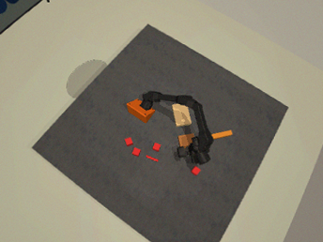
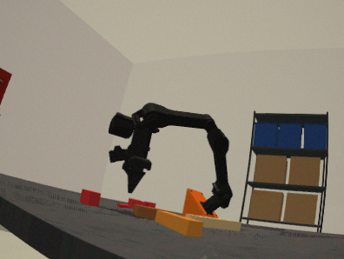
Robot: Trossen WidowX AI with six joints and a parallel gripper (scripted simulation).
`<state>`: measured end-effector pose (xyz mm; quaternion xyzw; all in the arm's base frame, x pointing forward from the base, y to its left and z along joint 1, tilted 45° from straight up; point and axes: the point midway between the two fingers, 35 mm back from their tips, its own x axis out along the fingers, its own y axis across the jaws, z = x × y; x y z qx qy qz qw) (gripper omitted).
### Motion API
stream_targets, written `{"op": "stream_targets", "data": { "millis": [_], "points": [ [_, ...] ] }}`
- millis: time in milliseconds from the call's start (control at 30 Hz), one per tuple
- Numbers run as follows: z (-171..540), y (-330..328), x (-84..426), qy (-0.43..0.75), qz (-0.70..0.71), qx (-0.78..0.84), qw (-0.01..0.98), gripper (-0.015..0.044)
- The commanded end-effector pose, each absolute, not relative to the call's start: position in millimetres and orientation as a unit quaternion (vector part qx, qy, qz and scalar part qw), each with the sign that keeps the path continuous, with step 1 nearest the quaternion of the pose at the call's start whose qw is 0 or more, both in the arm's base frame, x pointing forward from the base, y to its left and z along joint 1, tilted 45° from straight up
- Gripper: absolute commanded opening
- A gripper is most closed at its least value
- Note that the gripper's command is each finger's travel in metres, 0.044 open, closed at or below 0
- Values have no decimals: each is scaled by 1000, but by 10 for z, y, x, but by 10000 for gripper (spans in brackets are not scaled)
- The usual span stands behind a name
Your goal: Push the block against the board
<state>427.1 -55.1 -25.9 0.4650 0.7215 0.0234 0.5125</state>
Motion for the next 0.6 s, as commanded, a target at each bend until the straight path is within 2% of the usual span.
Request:
{"op": "stream_targets", "data": {
  "millis": [0, 133, 567],
  "points": [
    [-412, -402, 4296, 721, 21, 470, 508, 0],
    [-654, -156, 4273, 721, 22, 470, 508, 0],
    [-592, -106, 4205, 722, 22, 470, 508, 0]
  ]
}}
